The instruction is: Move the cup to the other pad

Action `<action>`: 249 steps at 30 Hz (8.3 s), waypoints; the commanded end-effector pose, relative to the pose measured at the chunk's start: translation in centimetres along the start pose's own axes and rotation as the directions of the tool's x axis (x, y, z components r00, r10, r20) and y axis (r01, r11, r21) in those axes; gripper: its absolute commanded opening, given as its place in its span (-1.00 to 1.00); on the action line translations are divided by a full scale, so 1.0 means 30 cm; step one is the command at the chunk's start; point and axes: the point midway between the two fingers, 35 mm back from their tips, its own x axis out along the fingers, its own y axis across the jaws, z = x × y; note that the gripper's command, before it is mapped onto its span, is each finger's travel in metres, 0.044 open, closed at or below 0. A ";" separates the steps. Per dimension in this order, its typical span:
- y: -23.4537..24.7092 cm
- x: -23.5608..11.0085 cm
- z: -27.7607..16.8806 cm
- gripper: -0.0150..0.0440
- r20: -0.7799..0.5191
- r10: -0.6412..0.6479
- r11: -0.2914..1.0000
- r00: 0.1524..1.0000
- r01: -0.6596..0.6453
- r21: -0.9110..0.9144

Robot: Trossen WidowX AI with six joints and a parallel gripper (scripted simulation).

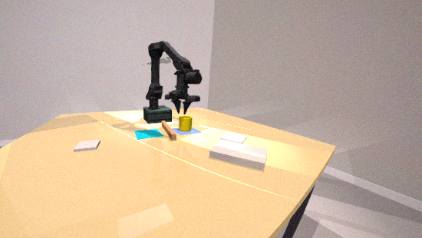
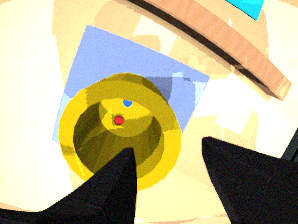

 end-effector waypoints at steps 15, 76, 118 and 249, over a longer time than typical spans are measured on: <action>-0.008 0.105 0.002 0.07 0.004 -0.010 1.000 1.000 0.010 0.005; -0.017 -0.019 -0.009 -0.49 0.004 -0.010 1.000 1.000 0.010 0.005; -0.094 -0.015 0.121 -0.49 0.007 -0.012 1.000 1.000 0.012 0.004; -0.393 0.135 0.527 -0.49 0.027 -0.023 1.000 0.999 0.023 0.010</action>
